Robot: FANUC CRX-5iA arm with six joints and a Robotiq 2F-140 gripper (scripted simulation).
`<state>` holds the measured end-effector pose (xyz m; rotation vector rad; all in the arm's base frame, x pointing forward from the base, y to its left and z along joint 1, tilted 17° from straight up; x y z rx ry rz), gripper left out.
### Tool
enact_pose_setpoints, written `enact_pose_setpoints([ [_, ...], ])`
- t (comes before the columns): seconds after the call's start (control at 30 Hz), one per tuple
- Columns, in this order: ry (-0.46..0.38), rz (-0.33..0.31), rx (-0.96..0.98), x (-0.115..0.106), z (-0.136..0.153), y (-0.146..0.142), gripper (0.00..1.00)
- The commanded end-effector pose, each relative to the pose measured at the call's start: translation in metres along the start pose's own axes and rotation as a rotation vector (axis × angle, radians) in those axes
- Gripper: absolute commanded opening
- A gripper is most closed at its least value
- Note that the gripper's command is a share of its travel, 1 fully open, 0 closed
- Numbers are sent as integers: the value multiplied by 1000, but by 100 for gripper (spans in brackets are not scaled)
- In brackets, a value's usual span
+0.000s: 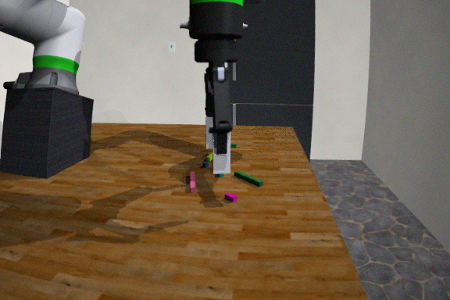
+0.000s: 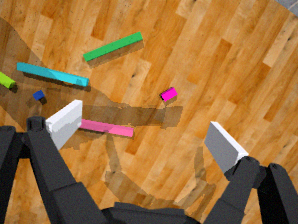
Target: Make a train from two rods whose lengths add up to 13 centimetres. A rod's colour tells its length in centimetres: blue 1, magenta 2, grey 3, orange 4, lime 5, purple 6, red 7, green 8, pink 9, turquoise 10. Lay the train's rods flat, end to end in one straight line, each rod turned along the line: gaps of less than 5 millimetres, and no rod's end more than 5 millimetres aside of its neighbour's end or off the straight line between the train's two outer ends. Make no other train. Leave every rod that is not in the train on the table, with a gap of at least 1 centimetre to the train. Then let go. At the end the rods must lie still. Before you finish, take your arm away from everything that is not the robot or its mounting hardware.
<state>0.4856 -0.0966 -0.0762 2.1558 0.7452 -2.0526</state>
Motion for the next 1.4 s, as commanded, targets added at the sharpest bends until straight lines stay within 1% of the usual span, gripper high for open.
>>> enact_pose_setpoints([
  [0.0, 6, -6, -167, 0, -11, -4, 100],
  [0.23, 7, -5, -432, 0, -28, -13, 100],
  [0.3, 7, -5, -432, 0, -28, -13, 100],
  [0.33, 7, -5, -486, 0, -32, -15, 100],
  [0.4, 7, -5, -524, 0, -34, -17, 100],
  [1.37, 7, -5, -526, 0, -34, -17, 100],
])
Point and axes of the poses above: the point where the finger pads meet when closed, its own x axis out along the fingers, its own y axis across the jaws, z = x × y, the point moved 6 cm from there along -x, back along the fingers, and after that the axes turned 4 degrees about -x, right-handed, at the moved point
